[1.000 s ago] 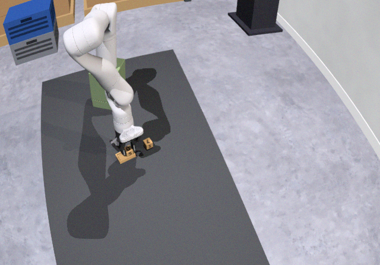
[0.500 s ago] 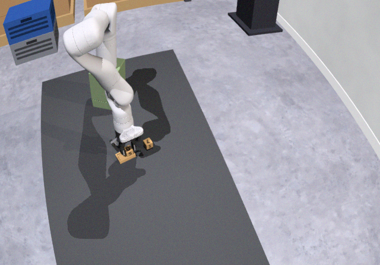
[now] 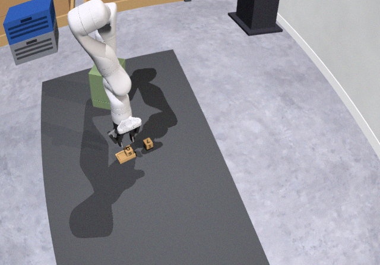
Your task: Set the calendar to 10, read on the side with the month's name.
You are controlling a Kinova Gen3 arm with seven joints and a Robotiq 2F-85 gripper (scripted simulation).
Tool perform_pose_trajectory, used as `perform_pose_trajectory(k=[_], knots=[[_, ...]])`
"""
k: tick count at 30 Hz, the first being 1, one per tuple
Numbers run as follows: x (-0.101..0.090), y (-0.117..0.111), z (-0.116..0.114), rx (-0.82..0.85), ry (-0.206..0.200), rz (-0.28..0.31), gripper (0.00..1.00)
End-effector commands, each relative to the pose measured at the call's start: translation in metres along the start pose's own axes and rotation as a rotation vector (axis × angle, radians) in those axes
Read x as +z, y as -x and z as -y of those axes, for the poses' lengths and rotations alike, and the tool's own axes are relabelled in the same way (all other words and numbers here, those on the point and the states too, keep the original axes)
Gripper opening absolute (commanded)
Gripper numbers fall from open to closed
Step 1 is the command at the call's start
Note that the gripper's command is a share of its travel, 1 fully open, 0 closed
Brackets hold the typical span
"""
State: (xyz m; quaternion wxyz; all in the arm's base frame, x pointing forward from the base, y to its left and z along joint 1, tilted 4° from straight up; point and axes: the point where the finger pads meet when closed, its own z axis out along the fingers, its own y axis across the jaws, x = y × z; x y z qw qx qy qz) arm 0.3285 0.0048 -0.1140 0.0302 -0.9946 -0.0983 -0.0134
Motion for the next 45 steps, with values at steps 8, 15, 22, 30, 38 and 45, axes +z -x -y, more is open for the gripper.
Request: perform_pose_trajectory(k=[8, 15, 22, 30, 38, 45], knots=[[-0.040, -0.008, 0.000, -0.014, 0.008, -0.015, 0.46], [-0.048, -0.009, 0.000, -0.014, 0.008, -0.017, 0.46], [-0.049, -0.010, -0.003, -0.013, 0.016, -0.019, 1.00], [-0.048, -0.009, -0.002, -0.012, 0.015, -0.017, 1.00], [-0.048, -0.009, -0.002, -0.012, 0.015, -0.017, 1.00], [-0.047, -0.009, -0.001, -0.034, 0.016, -0.016, 1.00]])
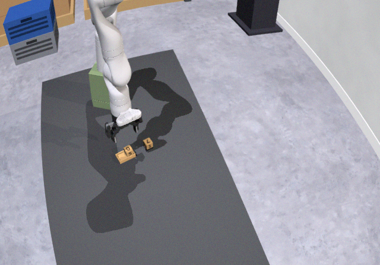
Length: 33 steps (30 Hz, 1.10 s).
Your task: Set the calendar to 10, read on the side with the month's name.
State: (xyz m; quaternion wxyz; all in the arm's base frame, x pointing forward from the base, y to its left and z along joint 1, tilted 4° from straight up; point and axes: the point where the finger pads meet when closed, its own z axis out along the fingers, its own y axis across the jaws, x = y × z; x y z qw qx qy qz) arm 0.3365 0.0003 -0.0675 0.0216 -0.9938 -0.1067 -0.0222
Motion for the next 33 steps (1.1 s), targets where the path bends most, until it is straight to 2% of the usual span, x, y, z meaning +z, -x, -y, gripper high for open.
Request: perform_pose_trajectory(k=[1, 6, 8, 11, 14, 15, 16, 22, 25, 27, 33], knots=[[-0.001, 0.000, 0.003, -0.034, -0.003, 0.000, 1.00], [0.003, 0.001, 0.016, -0.243, -0.001, 0.007, 1.00], [0.003, 0.001, 0.016, -0.243, -0.001, 0.007, 1.00], [0.005, 0.000, 0.026, -0.425, 0.000, 0.009, 1.00], [0.007, 0.000, 0.031, -0.527, 0.001, 0.009, 1.00], [0.008, -0.001, 0.036, -0.608, 0.001, 0.009, 1.00], [0.008, -0.001, 0.036, -0.609, 0.001, 0.009, 1.00], [0.012, -0.001, 0.054, -0.929, 0.001, 0.008, 1.00], [0.012, -0.001, 0.055, -0.950, 0.001, 0.008, 1.00], [0.014, -0.001, 0.064, -1.098, 0.000, 0.006, 1.00], [0.017, -0.001, 0.081, -1.369, -0.002, 0.000, 1.00]])
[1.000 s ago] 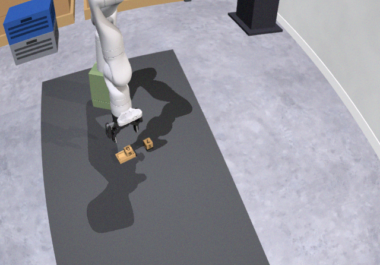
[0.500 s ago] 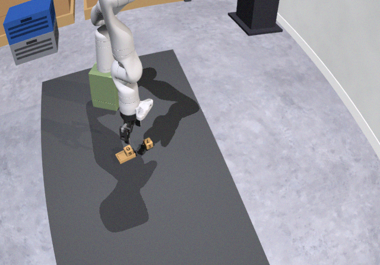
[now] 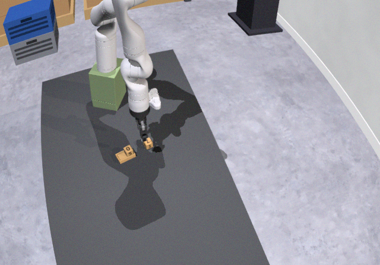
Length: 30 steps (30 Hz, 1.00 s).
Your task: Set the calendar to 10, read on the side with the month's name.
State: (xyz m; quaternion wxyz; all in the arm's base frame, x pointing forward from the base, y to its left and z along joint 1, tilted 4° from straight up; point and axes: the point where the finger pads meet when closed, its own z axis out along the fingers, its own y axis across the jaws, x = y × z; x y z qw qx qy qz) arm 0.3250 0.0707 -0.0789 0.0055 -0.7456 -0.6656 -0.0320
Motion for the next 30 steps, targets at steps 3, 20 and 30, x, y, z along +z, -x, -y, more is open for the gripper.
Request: perform_pose_trajectory(k=[3, 20, 30], knots=[[0.004, -0.014, 0.007, -0.217, -0.002, 0.000, 1.00], [0.005, -0.019, 0.009, -0.309, 0.000, -0.003, 0.46], [0.005, -0.019, 0.009, -0.309, 0.000, -0.003, 0.46]])
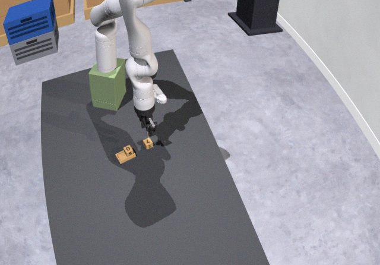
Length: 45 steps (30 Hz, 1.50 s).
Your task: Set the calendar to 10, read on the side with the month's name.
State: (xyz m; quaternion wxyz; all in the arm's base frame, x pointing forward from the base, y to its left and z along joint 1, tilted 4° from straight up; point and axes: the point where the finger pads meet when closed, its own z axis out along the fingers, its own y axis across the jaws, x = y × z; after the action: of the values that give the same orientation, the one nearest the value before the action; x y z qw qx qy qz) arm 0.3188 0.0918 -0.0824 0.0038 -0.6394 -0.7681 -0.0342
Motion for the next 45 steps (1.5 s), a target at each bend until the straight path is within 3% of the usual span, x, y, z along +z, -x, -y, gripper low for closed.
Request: perform_pose_trajectory(k=[1, 30, 45], knots=[[0.001, 0.001, 0.000, -0.013, 0.001, 0.004, 0.46], [0.004, 0.001, -0.001, -0.013, 0.004, 0.004, 0.46], [0.022, 0.001, -0.002, -0.013, 0.005, 0.004, 0.46]])
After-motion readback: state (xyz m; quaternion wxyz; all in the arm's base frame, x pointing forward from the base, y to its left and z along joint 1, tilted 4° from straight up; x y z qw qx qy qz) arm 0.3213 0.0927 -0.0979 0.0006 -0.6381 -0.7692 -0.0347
